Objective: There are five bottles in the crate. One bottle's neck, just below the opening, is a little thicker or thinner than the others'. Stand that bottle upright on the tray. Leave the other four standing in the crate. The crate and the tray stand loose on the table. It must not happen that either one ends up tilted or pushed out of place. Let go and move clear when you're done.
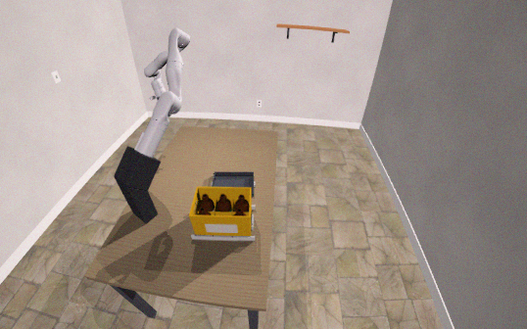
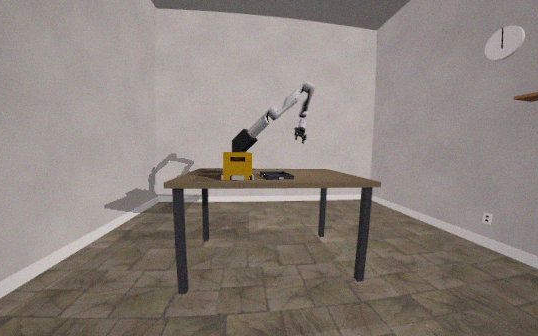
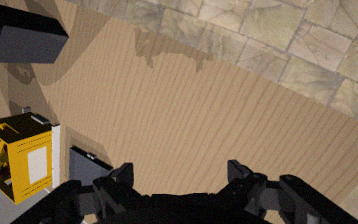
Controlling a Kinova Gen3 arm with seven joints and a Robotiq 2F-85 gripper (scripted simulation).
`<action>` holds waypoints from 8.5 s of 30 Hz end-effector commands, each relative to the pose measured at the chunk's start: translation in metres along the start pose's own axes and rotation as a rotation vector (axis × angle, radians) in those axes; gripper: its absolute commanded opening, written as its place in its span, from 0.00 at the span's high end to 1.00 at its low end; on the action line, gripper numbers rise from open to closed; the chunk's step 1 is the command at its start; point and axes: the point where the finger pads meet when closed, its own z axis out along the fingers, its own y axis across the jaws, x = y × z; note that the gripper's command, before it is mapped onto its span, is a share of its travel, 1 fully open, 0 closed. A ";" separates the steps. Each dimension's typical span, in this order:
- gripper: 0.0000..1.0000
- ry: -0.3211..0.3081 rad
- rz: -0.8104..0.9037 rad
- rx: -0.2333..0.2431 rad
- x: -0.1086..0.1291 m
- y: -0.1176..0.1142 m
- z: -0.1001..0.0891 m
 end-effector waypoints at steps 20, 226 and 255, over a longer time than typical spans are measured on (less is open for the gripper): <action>0.00 0.002 -0.001 -0.003 0.001 0.000 -0.001; 1.00 -0.210 -1.958 -0.413 -0.121 -0.731 0.339; 1.00 -0.210 -1.958 -0.413 -0.121 -0.731 0.339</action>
